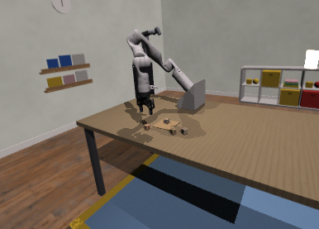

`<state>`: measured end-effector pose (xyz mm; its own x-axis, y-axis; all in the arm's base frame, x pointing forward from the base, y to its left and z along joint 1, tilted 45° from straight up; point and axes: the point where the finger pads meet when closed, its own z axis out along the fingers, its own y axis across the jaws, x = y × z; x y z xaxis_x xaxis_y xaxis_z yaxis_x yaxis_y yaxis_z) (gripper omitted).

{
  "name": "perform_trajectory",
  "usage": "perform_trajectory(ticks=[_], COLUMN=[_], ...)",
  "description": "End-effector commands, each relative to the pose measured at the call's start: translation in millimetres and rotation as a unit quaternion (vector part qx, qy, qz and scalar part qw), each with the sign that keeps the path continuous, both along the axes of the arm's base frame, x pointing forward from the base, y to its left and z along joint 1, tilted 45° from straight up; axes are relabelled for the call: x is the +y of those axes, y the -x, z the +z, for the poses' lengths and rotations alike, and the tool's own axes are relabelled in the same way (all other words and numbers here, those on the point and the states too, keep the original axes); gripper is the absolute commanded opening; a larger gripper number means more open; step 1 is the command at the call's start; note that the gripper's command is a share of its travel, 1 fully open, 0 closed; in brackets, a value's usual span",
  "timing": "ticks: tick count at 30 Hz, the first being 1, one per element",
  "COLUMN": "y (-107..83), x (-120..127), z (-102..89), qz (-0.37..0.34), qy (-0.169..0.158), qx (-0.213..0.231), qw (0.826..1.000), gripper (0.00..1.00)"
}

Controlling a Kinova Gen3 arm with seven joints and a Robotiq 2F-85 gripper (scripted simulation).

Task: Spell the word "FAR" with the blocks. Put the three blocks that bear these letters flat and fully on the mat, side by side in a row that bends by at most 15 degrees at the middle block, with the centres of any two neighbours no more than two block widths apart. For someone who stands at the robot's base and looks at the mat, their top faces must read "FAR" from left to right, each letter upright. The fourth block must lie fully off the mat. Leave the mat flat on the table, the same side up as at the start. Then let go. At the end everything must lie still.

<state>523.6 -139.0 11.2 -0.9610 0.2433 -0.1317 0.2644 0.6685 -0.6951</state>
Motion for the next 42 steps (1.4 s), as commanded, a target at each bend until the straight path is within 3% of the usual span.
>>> perform_trajectory(ticks=[1,2,11,12,18,19,42], y=[3.2,-8.3,-5.5,-15.8,-13.1,-21.8,-29.7], x=[-3,-8,-9,-14,-14,-18,-27], z=[-0.9,3.9,3.3,7.8,7.1,11.1,16.4], qz=[-0.004,-0.004,-0.004,-0.004,-0.005,-0.004,-0.006], qy=[0.0,0.0,0.0,0.0,0.001,0.0,0.001], qx=[0.005,0.003,0.006,0.003,0.006,0.003,0.005], qw=[1.0,1.0,1.0,1.0,1.0,1.0,1.0], gripper=[1.0,1.0,1.0,1.0,1.0,1.0,1.0])
